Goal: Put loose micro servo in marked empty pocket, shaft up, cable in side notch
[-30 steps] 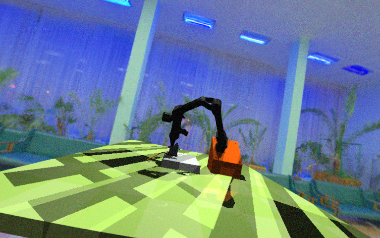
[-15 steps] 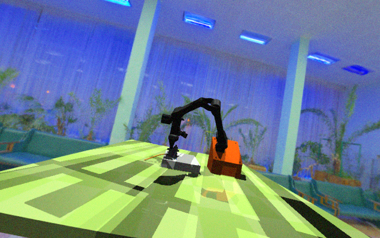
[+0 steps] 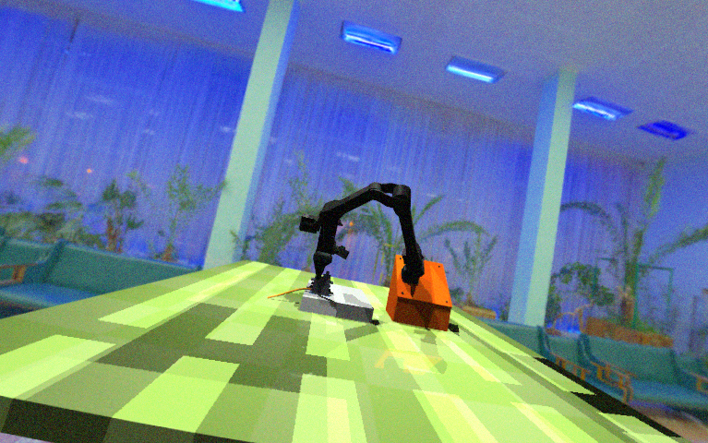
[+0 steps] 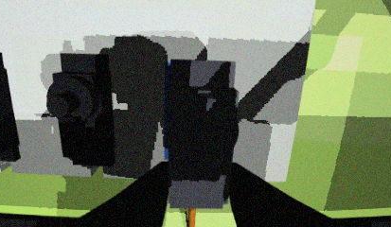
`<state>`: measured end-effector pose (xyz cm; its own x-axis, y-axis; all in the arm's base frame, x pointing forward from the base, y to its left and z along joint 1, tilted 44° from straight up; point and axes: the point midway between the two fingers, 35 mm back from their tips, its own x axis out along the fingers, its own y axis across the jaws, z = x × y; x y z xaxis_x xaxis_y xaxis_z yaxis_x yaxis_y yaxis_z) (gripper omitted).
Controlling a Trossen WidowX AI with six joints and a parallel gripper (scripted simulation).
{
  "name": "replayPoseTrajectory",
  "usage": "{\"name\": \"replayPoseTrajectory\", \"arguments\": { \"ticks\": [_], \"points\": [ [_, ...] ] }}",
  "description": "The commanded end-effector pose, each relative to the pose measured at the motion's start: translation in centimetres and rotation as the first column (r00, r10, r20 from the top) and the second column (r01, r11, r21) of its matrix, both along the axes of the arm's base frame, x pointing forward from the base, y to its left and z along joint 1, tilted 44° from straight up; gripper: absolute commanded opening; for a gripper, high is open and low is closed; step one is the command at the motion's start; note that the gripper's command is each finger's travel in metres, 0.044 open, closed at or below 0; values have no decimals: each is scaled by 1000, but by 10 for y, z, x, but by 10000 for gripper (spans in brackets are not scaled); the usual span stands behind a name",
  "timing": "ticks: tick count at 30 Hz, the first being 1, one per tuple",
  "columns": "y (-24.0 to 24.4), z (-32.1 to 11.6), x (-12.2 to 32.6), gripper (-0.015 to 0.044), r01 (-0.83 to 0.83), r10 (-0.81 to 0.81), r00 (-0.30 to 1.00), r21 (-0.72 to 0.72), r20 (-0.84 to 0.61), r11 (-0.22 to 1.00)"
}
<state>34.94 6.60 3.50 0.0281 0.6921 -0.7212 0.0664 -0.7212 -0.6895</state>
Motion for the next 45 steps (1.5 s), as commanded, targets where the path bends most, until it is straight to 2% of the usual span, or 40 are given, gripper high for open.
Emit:
{"name": "replayPoseTrajectory", "arguments": {
  "ticks": [1,45],
  "points": [
    [3,-3,0,0,6,-6,1000,6,-3,1000],
    [29,-29,1,0,6,-6,1000,7,-3,1000]
  ]
}}
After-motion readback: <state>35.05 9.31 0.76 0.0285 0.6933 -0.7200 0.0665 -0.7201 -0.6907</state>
